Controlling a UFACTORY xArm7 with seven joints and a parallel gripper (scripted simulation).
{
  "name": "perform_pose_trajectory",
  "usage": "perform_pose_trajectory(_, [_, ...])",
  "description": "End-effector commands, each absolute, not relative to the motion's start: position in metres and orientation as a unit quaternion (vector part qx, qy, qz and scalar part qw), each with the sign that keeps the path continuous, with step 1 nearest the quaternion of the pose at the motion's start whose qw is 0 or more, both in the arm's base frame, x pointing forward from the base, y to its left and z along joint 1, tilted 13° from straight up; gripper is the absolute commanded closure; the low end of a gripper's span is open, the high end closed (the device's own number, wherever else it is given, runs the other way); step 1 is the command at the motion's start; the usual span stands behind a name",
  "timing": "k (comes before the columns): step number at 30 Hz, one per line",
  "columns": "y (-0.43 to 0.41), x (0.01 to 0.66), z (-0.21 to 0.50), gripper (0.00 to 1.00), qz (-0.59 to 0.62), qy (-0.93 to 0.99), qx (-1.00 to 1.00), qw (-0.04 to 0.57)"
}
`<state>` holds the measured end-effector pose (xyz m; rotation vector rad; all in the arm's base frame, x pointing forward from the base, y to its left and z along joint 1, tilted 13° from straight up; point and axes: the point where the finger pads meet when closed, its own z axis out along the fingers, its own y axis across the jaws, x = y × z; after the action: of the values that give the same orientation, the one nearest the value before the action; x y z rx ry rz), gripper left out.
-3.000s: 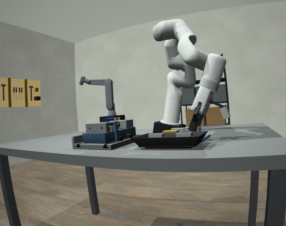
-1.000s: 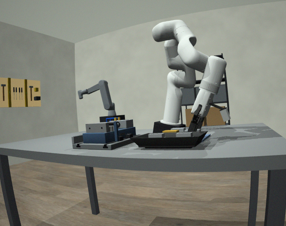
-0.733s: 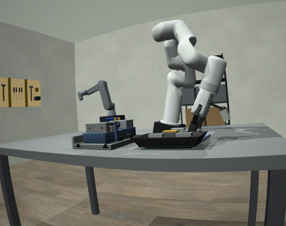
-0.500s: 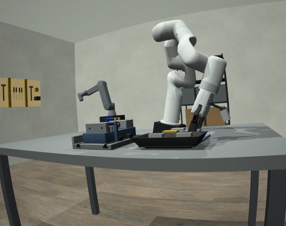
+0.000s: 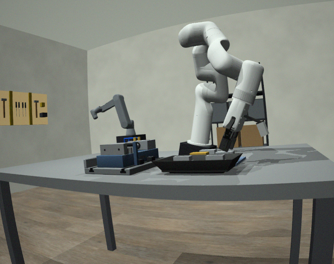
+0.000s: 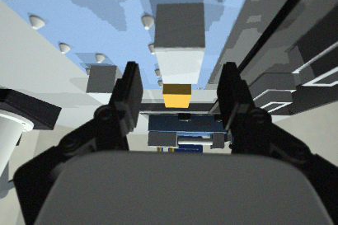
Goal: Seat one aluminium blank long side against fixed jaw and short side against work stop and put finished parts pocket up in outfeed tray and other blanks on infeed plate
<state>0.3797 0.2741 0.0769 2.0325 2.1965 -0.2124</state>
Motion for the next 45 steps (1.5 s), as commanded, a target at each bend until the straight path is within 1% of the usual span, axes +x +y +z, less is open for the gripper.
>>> perform_pose_trajectory(1, [0.271,0.381,0.095,0.31,-0.068,0.73,0.676,0.071])
perform_pose_trajectory(9, [0.26,0.383,0.142,0.31,-0.068,0.73,0.676,0.071])
perform_pose_trajectory(11, [0.26,0.383,0.142,0.31,-0.068,0.73,0.676,0.071])
perform_pose_trajectory(21, [0.248,0.384,0.192,0.31,-0.068,0.73,0.676,0.071])
perform_pose_trajectory(35, [0.245,0.384,0.208,0.31,-0.068,0.73,0.676,0.071])
perform_pose_trajectory(36, [0.245,0.384,0.208,1.0,-0.068,0.73,0.676,0.071])
perform_pose_trajectory(45, [0.245,0.384,0.208,1.0,-0.068,0.73,0.676,0.071])
